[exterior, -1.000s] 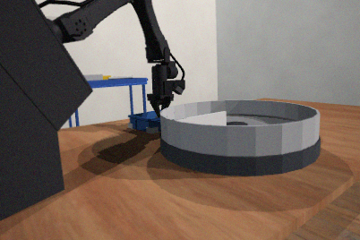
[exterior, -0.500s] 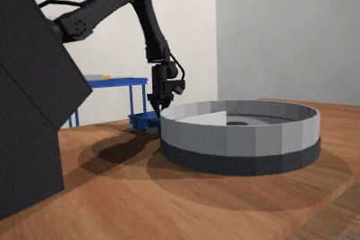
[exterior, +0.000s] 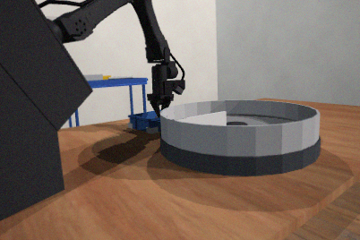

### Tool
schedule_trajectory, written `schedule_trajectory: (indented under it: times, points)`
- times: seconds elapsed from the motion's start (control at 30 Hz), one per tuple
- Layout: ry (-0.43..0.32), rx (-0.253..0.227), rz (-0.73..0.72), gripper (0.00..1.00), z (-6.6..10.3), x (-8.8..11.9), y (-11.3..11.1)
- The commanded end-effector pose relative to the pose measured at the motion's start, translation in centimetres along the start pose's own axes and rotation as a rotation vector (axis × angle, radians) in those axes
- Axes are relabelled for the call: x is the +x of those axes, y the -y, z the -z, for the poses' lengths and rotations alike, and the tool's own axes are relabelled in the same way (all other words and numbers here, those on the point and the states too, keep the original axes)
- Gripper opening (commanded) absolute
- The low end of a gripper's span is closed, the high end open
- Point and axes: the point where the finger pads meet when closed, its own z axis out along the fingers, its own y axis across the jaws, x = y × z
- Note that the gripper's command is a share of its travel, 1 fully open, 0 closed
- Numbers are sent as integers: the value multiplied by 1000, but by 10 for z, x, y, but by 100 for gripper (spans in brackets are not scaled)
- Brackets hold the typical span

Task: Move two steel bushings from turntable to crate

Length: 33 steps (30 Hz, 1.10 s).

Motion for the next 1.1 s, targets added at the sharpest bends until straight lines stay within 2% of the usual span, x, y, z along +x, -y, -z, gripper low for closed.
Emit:
schedule_trajectory:
  times: [0.0, 0.6, 1.07]
  points:
    - [72, -24, -1, 0, 18, -24, -4]
    - [62, -20, -1, 0, 15, -20, -2]
    - [7, 7, -2, 0, -7, 0, 9]
